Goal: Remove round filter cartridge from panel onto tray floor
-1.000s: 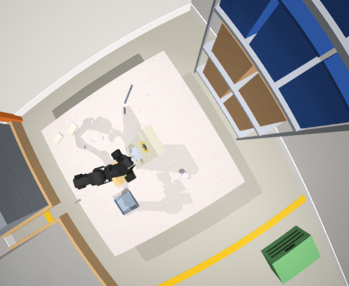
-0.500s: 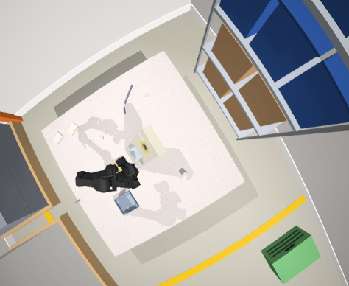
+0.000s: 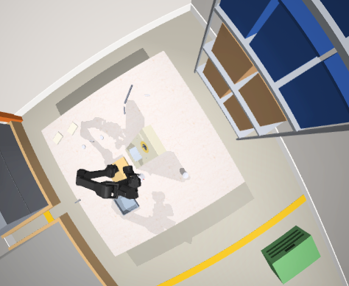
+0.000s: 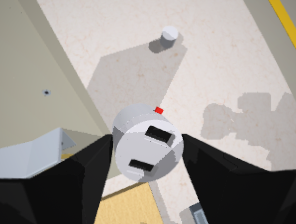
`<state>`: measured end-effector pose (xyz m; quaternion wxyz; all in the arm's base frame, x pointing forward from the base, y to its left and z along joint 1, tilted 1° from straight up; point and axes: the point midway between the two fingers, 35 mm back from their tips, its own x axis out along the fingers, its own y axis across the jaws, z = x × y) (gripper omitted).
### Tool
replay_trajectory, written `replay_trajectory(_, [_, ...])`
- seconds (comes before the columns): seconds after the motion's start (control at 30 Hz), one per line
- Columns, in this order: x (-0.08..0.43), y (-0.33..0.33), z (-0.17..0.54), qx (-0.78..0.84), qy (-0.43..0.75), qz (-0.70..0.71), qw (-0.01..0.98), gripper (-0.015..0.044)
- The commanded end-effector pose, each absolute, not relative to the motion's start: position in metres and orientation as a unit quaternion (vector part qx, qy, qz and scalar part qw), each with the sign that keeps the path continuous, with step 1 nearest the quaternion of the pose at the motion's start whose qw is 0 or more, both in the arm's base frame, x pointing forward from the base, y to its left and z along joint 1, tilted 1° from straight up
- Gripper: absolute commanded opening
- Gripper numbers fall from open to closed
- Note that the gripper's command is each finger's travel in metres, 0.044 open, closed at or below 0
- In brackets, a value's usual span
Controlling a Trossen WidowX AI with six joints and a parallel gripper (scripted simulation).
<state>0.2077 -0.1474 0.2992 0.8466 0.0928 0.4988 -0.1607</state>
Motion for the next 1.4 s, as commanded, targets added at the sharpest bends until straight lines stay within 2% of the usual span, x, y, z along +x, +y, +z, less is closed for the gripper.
replay_trajectory(0.0, [0.199, -0.163, 0.295, 0.117, 0.493, -0.204, 0.838, 0.0000])
replay_trajectory(0.73, [0.112, -0.246, 0.269, 0.260, 0.422, -0.464, 0.734, 0.0000])
replay_trajectory(0.93, [0.106, -0.250, 0.266, 0.267, 0.417, -0.476, 0.727, 0.0000])
replay_trajectory(1.37, [0.049, -0.276, 0.221, 0.310, 0.384, -0.556, 0.669, 0.0000])
